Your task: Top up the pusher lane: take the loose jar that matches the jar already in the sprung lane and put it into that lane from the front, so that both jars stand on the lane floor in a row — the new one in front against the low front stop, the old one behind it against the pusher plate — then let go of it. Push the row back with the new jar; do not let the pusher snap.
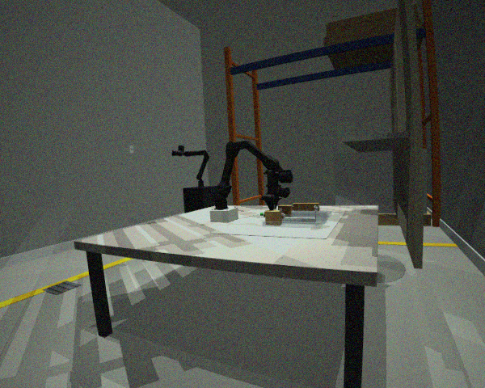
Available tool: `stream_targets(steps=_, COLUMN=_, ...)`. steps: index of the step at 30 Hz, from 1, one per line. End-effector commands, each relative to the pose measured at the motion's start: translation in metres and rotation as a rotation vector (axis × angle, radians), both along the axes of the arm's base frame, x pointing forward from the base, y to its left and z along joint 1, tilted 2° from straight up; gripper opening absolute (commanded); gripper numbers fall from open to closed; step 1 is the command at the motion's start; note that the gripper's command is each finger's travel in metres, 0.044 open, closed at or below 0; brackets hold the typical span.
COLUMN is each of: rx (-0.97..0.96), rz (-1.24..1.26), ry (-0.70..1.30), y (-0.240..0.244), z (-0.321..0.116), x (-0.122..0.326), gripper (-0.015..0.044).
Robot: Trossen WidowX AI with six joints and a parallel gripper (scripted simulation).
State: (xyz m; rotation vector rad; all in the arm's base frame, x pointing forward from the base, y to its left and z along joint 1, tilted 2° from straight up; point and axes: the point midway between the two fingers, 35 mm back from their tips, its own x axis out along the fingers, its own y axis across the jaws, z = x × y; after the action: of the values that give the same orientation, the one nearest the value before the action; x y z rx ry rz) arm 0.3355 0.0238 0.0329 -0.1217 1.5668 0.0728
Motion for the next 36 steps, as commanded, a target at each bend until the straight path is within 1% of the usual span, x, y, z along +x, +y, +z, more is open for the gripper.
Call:
stream_targets(steps=1, rx=0.001, rz=-0.001, ry=-0.033, y=0.0013, z=0.0056, x=0.0107, gripper=0.0000)
stream_targets(steps=36, rx=0.002, rz=-0.001, ry=-0.034, y=0.0016, z=0.0037, x=0.0135, gripper=0.0000)
